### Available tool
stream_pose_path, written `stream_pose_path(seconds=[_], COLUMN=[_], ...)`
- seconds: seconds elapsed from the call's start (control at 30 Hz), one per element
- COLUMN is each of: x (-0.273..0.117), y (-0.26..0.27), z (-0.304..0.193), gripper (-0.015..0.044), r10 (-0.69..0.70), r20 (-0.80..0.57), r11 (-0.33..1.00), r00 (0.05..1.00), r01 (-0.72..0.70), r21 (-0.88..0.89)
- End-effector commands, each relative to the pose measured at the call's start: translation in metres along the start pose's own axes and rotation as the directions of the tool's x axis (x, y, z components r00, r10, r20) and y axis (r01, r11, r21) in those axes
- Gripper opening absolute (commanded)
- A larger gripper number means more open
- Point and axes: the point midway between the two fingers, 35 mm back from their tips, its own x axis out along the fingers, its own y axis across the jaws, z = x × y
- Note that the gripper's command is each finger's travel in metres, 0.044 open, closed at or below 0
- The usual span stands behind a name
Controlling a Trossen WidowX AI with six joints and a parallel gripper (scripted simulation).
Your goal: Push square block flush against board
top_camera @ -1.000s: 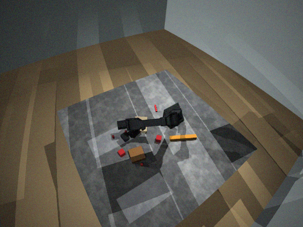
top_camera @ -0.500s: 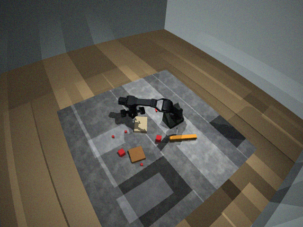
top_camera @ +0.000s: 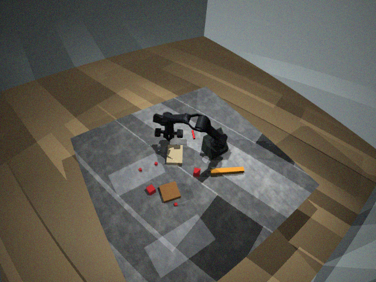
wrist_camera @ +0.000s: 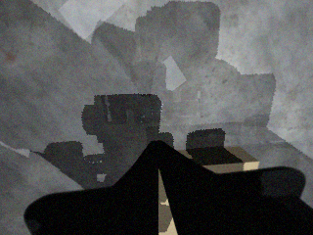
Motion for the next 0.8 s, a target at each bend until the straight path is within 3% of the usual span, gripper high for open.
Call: stream_pose_path(seconds=[0.0,0.77], x=[0.029,0.028], y=[-0.010,-0.007], z=[-0.001,-0.030], gripper=[0.0000,0.0000], r10=[-0.033,-0.031], r20=[-0.013,-0.012], r11=[0.999,0.999], r00=[0.999,0.999], r01=[0.033,0.031], r21=[0.016,0.017])
